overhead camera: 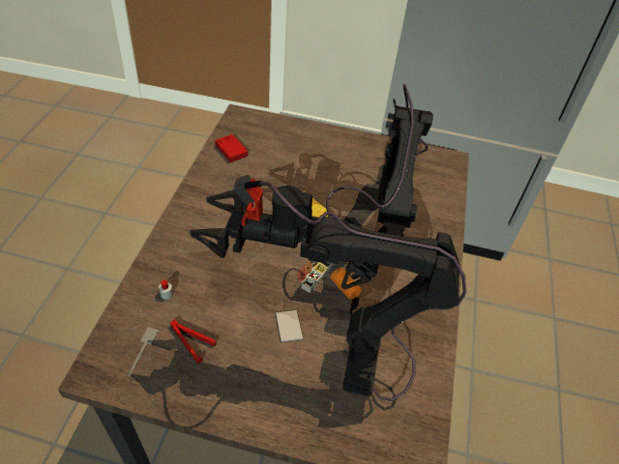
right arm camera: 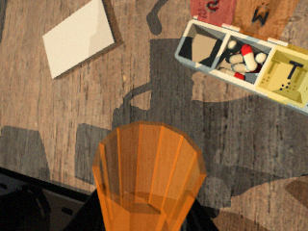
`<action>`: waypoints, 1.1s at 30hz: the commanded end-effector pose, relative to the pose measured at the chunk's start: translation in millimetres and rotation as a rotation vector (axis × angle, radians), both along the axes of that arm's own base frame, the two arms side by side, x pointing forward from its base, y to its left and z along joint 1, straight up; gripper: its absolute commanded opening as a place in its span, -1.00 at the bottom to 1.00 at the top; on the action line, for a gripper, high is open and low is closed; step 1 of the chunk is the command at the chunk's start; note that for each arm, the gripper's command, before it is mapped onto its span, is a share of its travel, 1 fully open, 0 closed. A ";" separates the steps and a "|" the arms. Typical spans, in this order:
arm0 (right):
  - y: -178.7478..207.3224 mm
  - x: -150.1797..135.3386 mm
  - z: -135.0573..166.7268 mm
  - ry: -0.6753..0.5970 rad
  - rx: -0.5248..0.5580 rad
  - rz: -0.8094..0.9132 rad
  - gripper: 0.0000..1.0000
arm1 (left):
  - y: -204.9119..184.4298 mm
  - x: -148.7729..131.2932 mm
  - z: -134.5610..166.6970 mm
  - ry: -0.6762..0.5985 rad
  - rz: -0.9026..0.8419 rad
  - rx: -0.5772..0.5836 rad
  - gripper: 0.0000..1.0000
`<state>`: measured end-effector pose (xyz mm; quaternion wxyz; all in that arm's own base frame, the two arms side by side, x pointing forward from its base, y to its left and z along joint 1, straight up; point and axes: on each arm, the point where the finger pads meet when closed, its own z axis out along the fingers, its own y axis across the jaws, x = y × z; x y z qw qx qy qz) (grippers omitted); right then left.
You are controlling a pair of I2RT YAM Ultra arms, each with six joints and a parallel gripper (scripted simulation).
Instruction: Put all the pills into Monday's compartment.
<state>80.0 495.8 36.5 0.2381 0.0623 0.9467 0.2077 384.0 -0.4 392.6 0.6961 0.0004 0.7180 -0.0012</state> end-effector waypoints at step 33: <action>-344.4 329.3 63.5 -0.019 -0.004 0.028 -0.28 | -315.3 -113.8 -127.2 0.339 -0.836 0.120 1.00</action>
